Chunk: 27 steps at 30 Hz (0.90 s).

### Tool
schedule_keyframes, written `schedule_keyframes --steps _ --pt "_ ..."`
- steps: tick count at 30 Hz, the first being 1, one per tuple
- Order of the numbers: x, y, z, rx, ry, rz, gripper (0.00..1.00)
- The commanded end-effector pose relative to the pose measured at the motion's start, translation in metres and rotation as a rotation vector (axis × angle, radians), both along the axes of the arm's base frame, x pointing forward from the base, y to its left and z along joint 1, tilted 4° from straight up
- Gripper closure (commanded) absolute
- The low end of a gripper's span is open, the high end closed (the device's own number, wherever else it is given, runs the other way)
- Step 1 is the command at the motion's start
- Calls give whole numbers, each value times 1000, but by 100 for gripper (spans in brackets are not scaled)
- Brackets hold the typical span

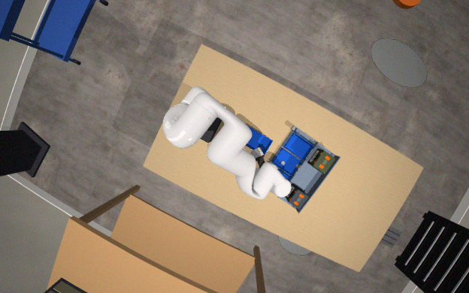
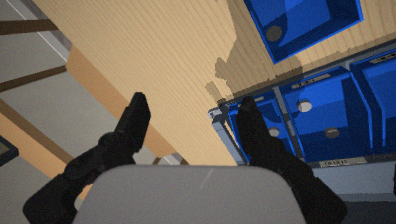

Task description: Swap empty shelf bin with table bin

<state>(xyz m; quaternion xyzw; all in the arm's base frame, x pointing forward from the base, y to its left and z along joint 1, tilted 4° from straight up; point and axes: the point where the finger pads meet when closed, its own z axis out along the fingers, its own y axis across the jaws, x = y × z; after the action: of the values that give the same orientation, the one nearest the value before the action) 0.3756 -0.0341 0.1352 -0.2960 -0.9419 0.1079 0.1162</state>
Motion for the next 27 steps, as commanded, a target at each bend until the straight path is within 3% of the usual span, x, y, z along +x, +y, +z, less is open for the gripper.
schedule_keyframes --steps 1,18,27 --pt "8 23 8 72 -72 148 0" --pt "19 76 28 184 -221 488 0" --pt "20 90 35 208 -264 583 0"
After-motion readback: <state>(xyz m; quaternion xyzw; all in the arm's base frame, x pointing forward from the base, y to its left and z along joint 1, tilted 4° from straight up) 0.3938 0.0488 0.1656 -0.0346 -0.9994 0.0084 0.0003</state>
